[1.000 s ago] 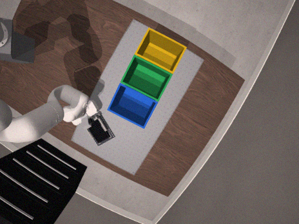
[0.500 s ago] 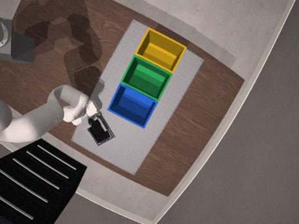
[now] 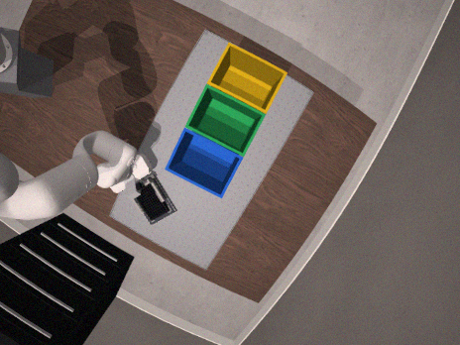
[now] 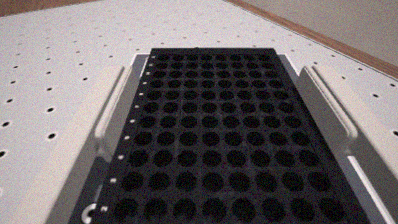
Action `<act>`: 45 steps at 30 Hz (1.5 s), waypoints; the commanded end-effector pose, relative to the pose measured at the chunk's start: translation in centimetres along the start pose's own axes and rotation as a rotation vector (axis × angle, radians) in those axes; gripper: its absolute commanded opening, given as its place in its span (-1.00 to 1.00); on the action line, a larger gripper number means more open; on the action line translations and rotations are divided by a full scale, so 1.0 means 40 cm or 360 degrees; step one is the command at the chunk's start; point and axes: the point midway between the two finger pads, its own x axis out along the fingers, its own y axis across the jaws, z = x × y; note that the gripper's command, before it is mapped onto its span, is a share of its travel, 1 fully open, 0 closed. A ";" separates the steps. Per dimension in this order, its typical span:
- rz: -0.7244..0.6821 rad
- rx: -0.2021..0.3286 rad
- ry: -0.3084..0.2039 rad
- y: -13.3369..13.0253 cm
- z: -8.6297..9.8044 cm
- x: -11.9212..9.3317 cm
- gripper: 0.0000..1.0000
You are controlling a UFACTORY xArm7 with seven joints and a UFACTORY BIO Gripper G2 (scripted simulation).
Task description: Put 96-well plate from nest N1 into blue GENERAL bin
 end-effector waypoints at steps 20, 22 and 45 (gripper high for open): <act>0.0000 -0.0002 -0.0003 -0.001 0.012 0.002 -1.00; 0.0000 -0.0002 -0.0003 -0.001 0.015 0.002 -1.00; 0.0000 -0.0002 -0.0003 -0.001 0.050 0.002 -1.00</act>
